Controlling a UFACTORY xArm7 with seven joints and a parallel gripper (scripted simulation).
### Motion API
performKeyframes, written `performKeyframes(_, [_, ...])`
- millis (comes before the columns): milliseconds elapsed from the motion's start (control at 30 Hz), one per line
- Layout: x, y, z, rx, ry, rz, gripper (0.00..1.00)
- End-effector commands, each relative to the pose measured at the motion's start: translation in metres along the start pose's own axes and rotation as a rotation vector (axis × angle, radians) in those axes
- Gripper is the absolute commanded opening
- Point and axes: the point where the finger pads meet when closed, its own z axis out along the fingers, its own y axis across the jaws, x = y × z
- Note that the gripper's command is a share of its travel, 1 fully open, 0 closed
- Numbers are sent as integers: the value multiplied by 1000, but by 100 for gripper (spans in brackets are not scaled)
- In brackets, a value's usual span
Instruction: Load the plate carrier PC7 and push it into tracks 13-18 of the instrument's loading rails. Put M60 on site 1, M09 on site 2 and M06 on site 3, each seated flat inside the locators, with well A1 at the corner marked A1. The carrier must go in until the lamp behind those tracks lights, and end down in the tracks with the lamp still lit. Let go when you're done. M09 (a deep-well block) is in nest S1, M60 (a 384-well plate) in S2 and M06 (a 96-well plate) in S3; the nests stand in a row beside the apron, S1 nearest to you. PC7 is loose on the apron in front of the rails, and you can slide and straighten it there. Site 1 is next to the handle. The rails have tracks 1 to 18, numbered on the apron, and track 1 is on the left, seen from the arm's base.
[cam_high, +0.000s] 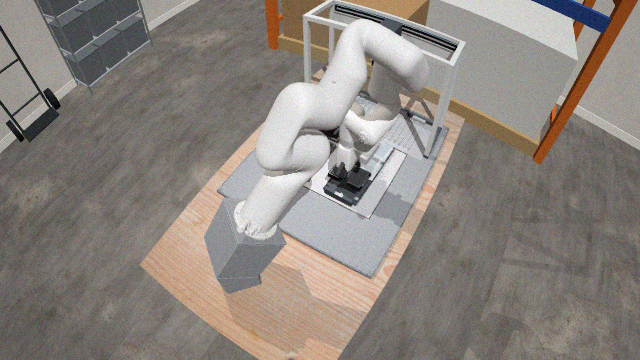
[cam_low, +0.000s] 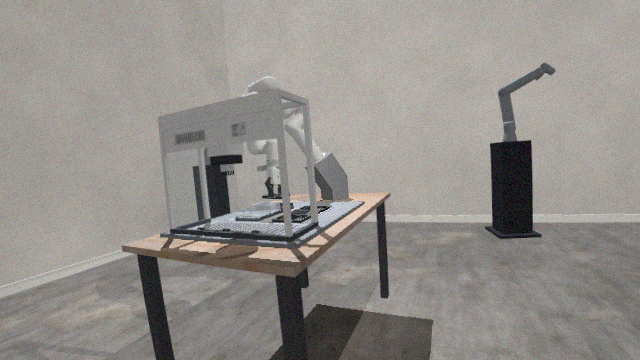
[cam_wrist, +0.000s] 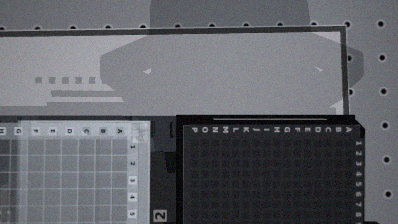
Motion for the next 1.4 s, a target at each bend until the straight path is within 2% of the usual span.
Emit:
performKeyframes(0, [-4, -4, 22, 26, -48, 4, 0])
performKeyframes(500, [-5, -4, 44, 26, -48, 4, 0])
performKeyframes(1367, [-5, -4, 44, 26, -48, 4, 0])
